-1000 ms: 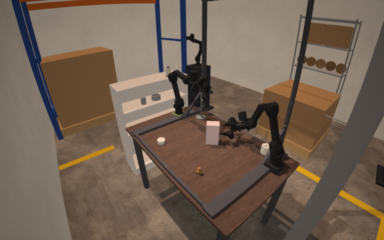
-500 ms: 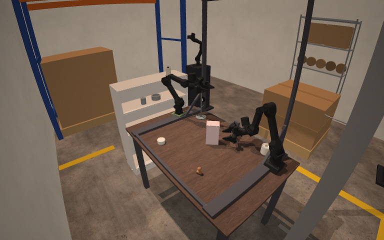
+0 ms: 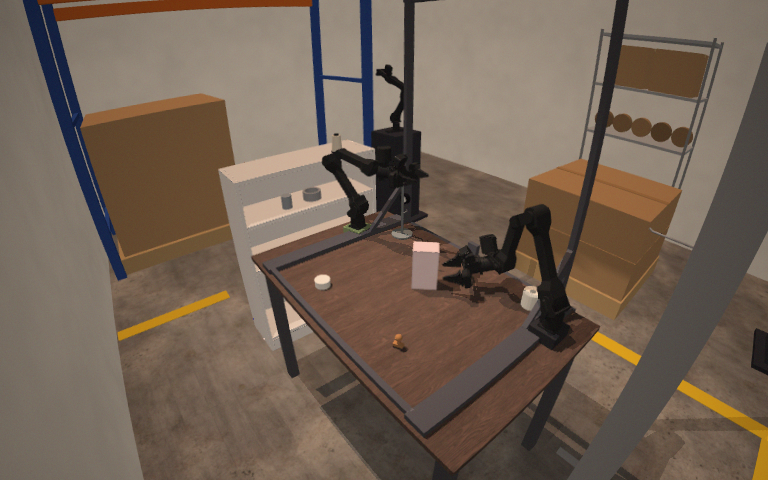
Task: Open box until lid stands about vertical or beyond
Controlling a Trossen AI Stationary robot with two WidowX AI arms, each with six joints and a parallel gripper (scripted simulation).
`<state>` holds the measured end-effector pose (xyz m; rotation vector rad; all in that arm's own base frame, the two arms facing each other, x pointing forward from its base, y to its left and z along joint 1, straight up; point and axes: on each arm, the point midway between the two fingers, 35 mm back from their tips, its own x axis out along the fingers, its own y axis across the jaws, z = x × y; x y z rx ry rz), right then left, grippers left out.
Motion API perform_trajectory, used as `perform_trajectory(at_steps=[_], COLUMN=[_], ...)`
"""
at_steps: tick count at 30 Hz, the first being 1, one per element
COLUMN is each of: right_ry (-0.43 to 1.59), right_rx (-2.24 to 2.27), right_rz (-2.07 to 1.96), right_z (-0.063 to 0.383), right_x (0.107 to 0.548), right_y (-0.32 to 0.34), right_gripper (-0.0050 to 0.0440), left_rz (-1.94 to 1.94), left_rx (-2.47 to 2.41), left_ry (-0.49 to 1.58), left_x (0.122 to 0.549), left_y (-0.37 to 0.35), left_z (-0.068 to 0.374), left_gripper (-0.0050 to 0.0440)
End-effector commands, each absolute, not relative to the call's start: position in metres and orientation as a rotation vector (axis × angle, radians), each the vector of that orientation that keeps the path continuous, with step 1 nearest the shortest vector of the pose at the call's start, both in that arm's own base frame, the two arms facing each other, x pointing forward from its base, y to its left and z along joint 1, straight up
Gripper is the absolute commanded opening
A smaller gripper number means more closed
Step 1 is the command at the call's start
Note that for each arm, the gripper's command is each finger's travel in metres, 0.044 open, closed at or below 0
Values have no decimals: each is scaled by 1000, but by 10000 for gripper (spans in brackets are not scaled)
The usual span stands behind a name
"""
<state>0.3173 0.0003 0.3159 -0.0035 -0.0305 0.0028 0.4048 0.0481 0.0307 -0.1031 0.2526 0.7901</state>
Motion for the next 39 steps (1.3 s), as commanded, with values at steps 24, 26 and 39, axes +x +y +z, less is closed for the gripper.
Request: perform_trajectory(at_steps=[24, 26, 39], right_ry=[-50, -50, -50], right_rx=[0, 0, 0], right_rz=[0, 0, 0], right_z=[323, 323, 323], right_x=[316, 316, 316], right_y=[0, 0, 0], right_gripper=[440, 440, 440], left_rz=[788, 788, 788], left_rx=[-118, -118, -118], left_ry=[224, 224, 223], left_x=[423, 424, 431], left_y=[61, 62, 70], left_z=[41, 41, 42], left_gripper=[440, 440, 440])
